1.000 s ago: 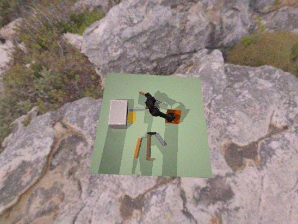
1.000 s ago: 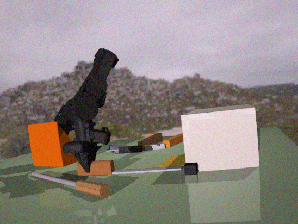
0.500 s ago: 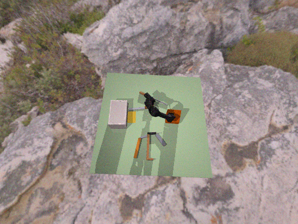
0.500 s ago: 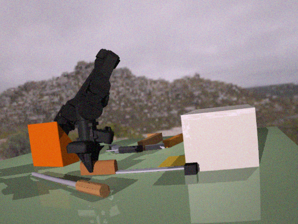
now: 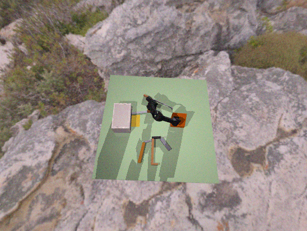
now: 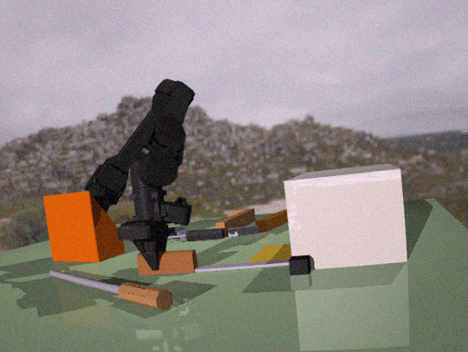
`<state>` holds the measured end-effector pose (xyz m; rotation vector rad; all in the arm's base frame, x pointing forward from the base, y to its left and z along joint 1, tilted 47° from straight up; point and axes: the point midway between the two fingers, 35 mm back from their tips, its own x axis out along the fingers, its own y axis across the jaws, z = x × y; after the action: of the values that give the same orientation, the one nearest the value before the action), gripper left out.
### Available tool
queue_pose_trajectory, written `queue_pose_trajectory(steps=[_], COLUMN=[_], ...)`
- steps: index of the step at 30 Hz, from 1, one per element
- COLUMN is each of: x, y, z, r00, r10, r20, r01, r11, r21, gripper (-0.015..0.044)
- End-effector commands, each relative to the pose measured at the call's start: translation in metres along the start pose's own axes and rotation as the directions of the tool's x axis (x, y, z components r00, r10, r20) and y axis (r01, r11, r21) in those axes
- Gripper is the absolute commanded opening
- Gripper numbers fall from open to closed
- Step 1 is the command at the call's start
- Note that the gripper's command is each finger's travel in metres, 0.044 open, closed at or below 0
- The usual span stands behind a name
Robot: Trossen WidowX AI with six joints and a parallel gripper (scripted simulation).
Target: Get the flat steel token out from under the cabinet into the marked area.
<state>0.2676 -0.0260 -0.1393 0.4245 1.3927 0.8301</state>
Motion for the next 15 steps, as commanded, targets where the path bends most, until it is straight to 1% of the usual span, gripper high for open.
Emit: queue_pose_trajectory(steps=[1,15], x=[0.0,0.0], y=[0.0,0.0], z=[0.01,0.031], r00=[1.0,1.0], r10=[-0.002,-0.002], r20=[0.001,0.002], r01=[0.002,0.002], r11=[1.0,1.0], r21=[-0.006,-0.008], gripper=[0.0,0.0])
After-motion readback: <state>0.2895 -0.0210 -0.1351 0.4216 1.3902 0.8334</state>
